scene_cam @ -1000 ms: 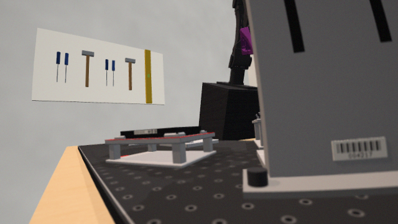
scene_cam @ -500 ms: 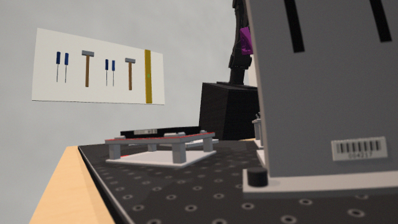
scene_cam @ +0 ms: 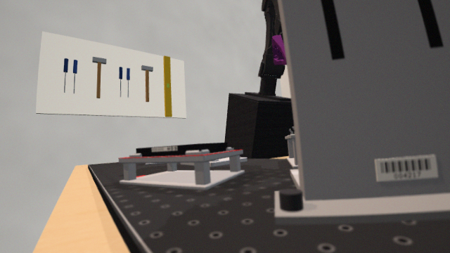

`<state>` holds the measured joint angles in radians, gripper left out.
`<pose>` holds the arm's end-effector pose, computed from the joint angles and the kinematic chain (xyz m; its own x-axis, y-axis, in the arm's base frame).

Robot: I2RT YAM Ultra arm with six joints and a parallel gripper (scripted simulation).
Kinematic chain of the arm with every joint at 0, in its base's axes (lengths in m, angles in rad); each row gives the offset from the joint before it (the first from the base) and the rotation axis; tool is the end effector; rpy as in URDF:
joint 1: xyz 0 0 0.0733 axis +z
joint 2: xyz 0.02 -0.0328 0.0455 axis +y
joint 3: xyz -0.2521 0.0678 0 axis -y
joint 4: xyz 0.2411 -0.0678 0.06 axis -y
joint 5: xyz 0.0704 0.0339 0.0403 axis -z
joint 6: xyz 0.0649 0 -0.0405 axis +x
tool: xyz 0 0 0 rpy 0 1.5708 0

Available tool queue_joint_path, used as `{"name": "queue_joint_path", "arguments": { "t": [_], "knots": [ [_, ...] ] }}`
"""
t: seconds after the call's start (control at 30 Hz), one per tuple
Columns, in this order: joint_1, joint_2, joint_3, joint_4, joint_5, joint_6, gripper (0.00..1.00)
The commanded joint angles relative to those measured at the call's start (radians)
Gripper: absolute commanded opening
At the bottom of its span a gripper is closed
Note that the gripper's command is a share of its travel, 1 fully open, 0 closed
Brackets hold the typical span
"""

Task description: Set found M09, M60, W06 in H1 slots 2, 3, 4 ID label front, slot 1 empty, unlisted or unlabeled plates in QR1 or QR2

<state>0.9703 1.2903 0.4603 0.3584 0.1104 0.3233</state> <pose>0.1617 0.2254 0.1622 -0.4863 -0.1513 -0.8606 -0.6434 0.7284 0.2356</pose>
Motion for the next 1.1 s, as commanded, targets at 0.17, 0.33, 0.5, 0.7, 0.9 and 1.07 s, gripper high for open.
{"name": "queue_joint_path", "arguments": {
  "t": [0.17,0.33,0.5,0.7,0.9,1.07],
  "knots": [
    [0.015,-0.033,-0.035,0.013,0.022,0.008,1.0],
    [0.021,0.008,-0.048,0.066,0.028,0.011,1.0],
    [0.025,0.034,-0.055,0.098,0.031,0.012,1.0],
    [0.032,0.087,-0.067,0.163,0.037,0.016,1.0],
    [0.038,0.144,-0.077,0.229,0.043,0.019,1.0],
    [0.042,0.173,-0.081,0.262,0.046,0.02,1.0]
  ]
}}
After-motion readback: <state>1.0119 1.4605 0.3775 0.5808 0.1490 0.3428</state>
